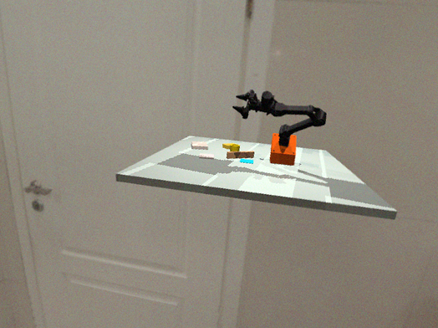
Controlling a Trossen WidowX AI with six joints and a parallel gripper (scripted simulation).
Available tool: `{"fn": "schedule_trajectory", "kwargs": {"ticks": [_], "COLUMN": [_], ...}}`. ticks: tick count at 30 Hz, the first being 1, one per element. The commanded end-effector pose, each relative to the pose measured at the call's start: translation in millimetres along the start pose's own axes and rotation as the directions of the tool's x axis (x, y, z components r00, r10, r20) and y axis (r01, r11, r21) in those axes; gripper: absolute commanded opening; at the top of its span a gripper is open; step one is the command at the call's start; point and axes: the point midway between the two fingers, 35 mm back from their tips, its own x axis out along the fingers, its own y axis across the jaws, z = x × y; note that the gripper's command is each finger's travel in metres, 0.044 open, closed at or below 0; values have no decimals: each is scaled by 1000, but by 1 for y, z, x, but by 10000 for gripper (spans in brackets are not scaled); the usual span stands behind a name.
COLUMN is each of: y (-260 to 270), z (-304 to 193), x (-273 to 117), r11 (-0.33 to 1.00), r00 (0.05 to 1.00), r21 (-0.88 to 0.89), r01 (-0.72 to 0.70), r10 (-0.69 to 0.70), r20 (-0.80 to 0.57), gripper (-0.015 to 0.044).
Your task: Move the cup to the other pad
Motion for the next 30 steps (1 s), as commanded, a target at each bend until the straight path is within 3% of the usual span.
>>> {"fn": "schedule_trajectory", "kwargs": {"ticks": [1,5,9,13,19,24,30], "y": [0,-2,-6,-10,-13,-14,-12], "z": [-2,-51,-113,-171,-236,-283,-330], "x": [2,29,48,54,45,32,11], "r11": [1000,972,885,763,578,395,171], "r00": [1000,970,866,711,478,264,35], "r21": [-11,-214,-355,-367,-251,-94,77], "r01": [-2,-95,-302,-533,-777,-914,-982], "r10": [2,42,99,169,280,402,569], "r20": [-12,-240,-490,-682,-833,-877,-821], "gripper": [374,269,167,167,167,167,167]}}
